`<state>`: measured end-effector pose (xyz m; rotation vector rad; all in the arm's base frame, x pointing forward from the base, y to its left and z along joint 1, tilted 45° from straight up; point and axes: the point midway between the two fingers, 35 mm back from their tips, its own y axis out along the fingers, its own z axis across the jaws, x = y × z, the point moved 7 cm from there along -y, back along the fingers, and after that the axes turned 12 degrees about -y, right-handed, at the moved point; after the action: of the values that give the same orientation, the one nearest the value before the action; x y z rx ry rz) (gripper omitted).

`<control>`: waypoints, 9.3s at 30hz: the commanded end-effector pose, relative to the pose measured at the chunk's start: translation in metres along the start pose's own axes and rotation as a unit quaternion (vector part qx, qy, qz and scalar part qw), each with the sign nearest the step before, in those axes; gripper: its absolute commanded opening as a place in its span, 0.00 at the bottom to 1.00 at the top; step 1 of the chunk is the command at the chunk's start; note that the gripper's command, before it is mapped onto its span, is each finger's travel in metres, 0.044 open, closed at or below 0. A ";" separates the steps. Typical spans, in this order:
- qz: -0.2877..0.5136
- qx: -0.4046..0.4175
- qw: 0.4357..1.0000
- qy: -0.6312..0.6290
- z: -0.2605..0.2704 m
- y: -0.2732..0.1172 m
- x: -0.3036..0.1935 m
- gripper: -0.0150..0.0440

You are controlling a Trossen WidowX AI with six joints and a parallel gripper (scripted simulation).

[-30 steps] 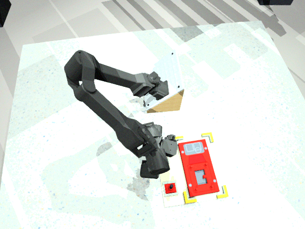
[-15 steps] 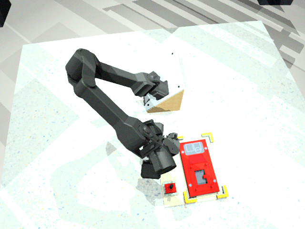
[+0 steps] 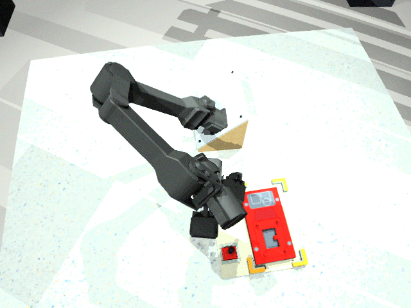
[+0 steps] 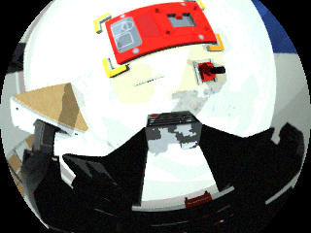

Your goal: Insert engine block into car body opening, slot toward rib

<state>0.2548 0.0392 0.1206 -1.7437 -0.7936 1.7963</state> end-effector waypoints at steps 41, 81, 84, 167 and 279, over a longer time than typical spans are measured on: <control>-0.197 -0.028 0.980 0.003 0.010 -0.019 -0.041 0.25; -0.406 -0.089 0.910 0.003 0.019 0.038 -0.082 0.25; -0.406 -0.089 0.910 0.003 0.019 0.043 -0.082 0.25; -0.404 -0.089 0.910 0.002 0.025 0.078 -0.114 1.00; 0.003 0.004 0.711 -0.703 0.004 0.073 -0.022 1.00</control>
<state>0.2559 -0.0236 0.0894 0.0141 -1.2309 2.9455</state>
